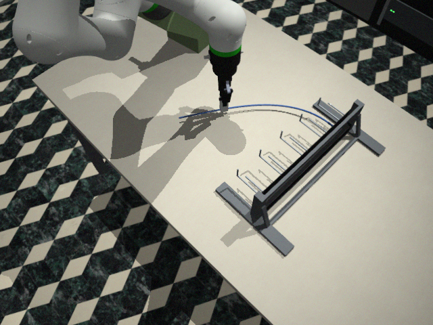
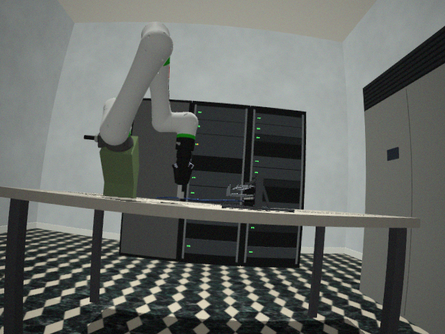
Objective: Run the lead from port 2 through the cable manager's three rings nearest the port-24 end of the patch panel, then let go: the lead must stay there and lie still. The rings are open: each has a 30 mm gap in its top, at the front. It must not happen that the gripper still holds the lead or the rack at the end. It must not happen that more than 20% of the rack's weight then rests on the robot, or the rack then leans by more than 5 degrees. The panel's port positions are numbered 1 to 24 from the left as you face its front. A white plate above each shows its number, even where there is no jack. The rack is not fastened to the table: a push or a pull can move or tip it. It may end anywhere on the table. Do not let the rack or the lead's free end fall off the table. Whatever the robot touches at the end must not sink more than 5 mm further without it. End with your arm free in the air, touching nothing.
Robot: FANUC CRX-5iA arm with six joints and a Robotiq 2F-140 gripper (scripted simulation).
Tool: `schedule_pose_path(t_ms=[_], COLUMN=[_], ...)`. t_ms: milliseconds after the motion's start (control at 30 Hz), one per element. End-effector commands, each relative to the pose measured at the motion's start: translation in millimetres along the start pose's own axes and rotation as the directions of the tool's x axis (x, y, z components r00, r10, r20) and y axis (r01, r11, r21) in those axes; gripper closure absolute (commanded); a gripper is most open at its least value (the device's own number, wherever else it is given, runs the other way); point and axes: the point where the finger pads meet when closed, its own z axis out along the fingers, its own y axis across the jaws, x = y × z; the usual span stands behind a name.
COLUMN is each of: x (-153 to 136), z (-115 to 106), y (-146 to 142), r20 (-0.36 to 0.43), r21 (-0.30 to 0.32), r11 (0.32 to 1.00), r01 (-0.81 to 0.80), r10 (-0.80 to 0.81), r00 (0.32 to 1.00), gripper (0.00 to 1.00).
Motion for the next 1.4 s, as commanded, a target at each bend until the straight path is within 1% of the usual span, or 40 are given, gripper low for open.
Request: schedule_pose_path(t_ms=[0,367,1000,1067,1200,1367], x=[0.3,0.3,0.5,1.5,5.8,9.0], z=[-4.2,-14.3,-17.9,-21.3,-39.8,-55.0], y=[0.1,0.1,1.4,9.6,49.1,81.2], r20=[0.000,0.000,0.000,0.000,0.000,0.000], r21=[0.000,0.000,0.000,-0.001,-0.001,-0.001], r11=[1.000,1.000,1.000,1.000,0.995,0.987], r01=[0.000,0.000,0.003,0.018,0.098,0.163], r10=[0.000,0.000,-0.003,-0.018,-0.098,-0.163], r00=[1.000,1.000,1.000,1.000,0.995,0.987], gripper=[1.00,1.00,1.00,1.00,1.00,1.00])
